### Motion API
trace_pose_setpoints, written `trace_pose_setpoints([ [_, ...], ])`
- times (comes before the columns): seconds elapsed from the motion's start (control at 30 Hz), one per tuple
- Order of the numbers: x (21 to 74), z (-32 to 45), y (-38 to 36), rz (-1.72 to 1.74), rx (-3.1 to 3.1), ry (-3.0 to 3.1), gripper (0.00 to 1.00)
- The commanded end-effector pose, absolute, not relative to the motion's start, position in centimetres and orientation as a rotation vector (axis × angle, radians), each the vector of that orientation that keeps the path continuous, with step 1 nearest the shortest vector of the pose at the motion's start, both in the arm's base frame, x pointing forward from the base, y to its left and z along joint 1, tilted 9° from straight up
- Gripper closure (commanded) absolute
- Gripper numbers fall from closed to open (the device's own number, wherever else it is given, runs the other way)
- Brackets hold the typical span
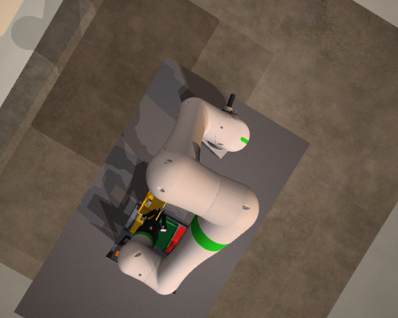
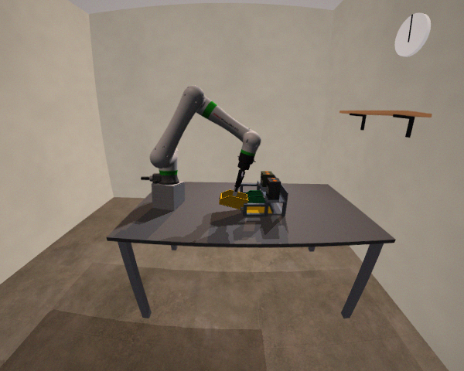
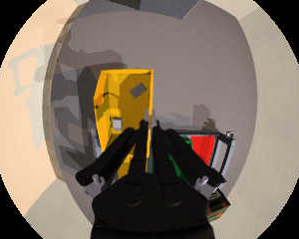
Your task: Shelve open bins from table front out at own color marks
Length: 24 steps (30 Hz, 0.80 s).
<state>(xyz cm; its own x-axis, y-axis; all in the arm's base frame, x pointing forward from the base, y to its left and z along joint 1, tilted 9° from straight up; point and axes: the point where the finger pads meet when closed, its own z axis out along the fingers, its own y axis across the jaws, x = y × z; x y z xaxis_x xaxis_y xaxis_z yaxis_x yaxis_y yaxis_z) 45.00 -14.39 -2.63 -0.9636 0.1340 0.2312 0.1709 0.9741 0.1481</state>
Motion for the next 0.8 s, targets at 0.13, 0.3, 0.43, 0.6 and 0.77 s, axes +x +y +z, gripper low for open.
trace_pose_setpoints([
  [0.13,45.8,-2.6,-14.5,-0.246,-0.227,-2.901,1.00],
  [0.3,46.4,-2.6,-14.6,-0.246,-0.227,-2.901,1.00],
  [0.43,46.9,-2.6,-14.7,-0.246,-0.227,-2.901,1.00],
  [0.6,47.2,-2.6,-14.8,-0.246,-0.227,-2.901,1.00],
  [0.77,47.8,-2.5,-14.9,-0.246,-0.227,-2.901,1.00],
])
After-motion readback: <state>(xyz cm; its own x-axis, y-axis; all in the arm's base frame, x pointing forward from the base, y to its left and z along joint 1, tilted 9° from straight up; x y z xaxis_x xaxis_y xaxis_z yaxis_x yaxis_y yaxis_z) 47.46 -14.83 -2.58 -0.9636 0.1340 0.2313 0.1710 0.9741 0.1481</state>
